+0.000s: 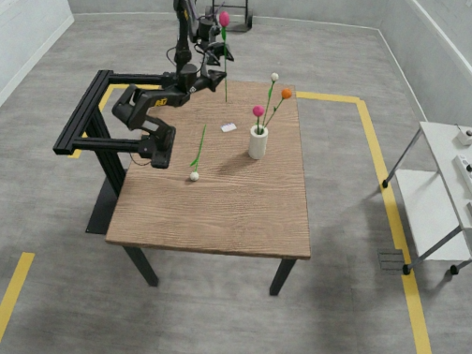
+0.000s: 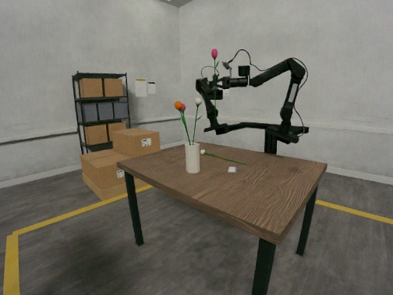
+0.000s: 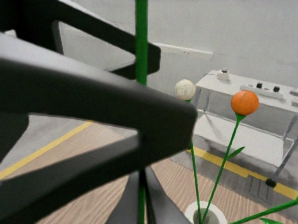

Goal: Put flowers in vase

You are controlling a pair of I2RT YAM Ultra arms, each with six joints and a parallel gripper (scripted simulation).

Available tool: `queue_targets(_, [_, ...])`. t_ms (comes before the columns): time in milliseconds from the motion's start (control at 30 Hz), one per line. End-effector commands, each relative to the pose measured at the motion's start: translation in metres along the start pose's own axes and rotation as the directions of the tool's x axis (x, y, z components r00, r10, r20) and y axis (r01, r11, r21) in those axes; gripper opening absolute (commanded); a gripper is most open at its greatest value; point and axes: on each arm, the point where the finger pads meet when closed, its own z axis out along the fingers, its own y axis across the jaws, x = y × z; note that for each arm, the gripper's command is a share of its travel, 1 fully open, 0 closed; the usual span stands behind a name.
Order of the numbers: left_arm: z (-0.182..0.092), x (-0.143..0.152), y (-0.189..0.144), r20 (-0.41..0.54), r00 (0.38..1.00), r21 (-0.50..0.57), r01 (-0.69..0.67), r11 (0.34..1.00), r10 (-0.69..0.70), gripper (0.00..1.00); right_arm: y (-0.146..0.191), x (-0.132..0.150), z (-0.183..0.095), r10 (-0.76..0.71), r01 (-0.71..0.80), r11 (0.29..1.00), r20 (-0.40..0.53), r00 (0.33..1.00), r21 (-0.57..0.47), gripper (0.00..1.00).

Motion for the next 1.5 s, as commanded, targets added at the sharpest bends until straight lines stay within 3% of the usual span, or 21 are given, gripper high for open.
queue_targets(0, [-0.0072,-0.0205,0.0024,0.059,0.998,0.003,0.008,1.0,-0.008,0.67,-0.0031,-0.0088,-0.0048,0.01,-0.01,1.0,0.028,1.0,-0.003,0.0])
queue_targets(67, [-0.0072,-0.0205,0.0024,0.059,0.998,0.003,0.008,1.0,-0.008,0.67,-0.0031,-0.0088,-0.0048,0.01,-0.01,1.0,0.028,1.0,-0.003,0.0])
queue_targets(567, [-0.0076,-0.0212,0.0027,0.061,0.998,0.002,0.008,1.0,-0.008,0.23,-0.0031,-0.0088,-0.0048,0.01,-0.01,1.0,0.028,1.0,-0.003,0.0])
queue_targets(633, [-0.0076,-0.0212,0.0027,0.061,0.998,0.002,0.008,1.0,-0.008,0.23,-0.0031,-0.0088,-0.0048,0.01,-0.01,1.0,0.028,1.0,-0.003,0.0])
queue_targets(900, [-0.0076,-0.0212,0.0028,0.061,0.998,0.002,0.01,1.0,-0.01,0.0,-0.0031,-0.0088,-0.0048,0.01,-0.01,1.0,0.028,1.0,-0.003,0.0])
queue_targets(1367, [-0.009,-0.0121,0.0013,0.044,0.999,0.005,0.006,1.0,-0.007,0.0,-0.0072,-0.0162,-0.0044,0.014,-0.014,1.0,0.043,0.999,0.008,0.0])
queue_targets(1467, [-0.0091,-0.0152,0.0019,0.05,0.999,0.004,0.008,1.0,-0.008,0.0,-0.0079,-0.0166,-0.0039,0.015,-0.016,1.0,0.046,0.999,0.013,0.06])
